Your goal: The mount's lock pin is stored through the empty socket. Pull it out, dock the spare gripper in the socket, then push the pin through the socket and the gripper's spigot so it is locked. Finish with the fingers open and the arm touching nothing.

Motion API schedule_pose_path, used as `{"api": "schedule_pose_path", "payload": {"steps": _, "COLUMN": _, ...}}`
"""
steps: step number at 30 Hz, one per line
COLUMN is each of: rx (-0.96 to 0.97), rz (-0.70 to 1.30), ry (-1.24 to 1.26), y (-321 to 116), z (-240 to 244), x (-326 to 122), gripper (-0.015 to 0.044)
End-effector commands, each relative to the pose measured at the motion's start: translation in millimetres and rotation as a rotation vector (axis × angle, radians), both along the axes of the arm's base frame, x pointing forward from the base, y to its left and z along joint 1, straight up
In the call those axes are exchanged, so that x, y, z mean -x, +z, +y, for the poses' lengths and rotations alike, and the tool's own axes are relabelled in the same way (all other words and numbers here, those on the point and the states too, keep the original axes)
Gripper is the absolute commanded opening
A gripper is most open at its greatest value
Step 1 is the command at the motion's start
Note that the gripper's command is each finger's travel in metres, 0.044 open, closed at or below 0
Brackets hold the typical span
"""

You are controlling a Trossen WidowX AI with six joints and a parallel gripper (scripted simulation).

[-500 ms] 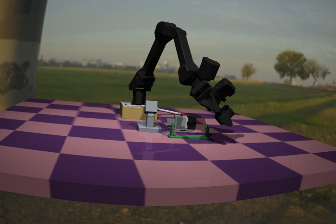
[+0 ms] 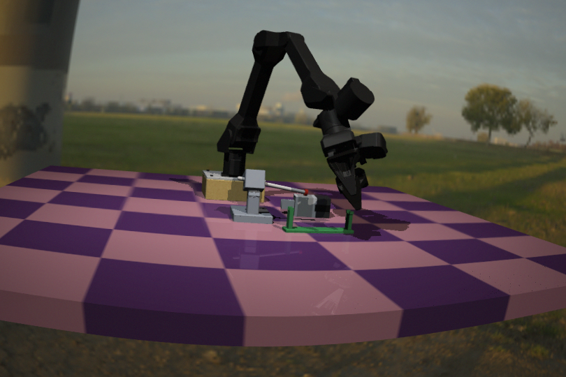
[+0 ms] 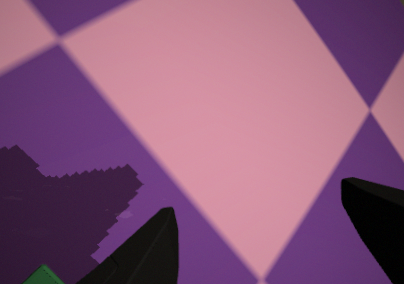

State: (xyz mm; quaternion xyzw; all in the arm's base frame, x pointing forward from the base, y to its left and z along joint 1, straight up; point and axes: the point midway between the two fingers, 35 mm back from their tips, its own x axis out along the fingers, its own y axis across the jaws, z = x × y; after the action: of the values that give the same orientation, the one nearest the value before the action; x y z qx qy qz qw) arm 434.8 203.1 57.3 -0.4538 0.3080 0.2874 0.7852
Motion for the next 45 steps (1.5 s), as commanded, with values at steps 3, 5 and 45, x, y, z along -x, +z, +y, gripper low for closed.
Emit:
{"api": "schedule_pose_path", "payload": {"steps": 3, "rx": 0.213, "rz": 0.303, "ry": 0.210, "y": 43.8, "z": -35.4, "x": 63.3, "gripper": 0.0300}}
{"api": "schedule_pose_path", "payload": {"steps": 5, "rx": 0.233, "rz": 0.342, "ry": 0.235, "y": 49.3, "z": -40.5, "x": 73.3, "gripper": 0.0300}}
{"api": "schedule_pose_path", "payload": {"steps": 45, "rx": 0.334, "rz": 0.623, "ry": 0.417, "y": 17.5, "z": -80.4, "x": 146.9, "gripper": 0.0300}}
